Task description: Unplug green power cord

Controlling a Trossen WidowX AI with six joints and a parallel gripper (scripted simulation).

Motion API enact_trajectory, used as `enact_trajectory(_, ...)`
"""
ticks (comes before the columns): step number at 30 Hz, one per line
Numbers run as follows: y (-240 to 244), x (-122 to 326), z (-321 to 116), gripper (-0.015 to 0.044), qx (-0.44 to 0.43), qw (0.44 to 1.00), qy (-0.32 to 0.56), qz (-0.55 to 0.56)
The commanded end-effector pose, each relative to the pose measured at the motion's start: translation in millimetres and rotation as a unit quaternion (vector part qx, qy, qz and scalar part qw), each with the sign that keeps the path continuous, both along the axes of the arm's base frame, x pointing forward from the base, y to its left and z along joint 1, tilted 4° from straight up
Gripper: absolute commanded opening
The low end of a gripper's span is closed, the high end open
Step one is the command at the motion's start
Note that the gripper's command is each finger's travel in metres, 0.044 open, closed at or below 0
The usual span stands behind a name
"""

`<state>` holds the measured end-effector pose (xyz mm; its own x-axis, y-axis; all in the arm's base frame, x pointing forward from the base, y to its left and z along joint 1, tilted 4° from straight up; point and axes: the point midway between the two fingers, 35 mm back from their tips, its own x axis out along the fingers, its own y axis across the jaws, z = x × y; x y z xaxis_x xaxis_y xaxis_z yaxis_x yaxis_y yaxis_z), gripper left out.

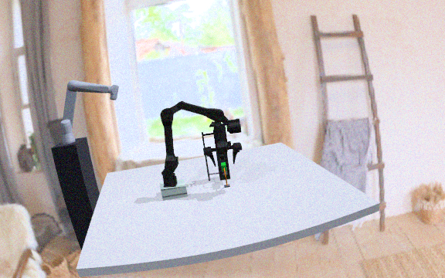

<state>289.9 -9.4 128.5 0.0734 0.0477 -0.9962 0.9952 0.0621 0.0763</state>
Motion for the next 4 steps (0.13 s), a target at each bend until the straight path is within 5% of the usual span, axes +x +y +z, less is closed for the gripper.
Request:
enact_trajectory(1, 0.4, -0.1, 0.1, 0.0440, 0.002, 1.000, 0.001, 0.002)
enact_trajectory(4, 0.4, -0.1, 0.1, 0.0440, 0.002, 1.000, 0.001, 0.002)
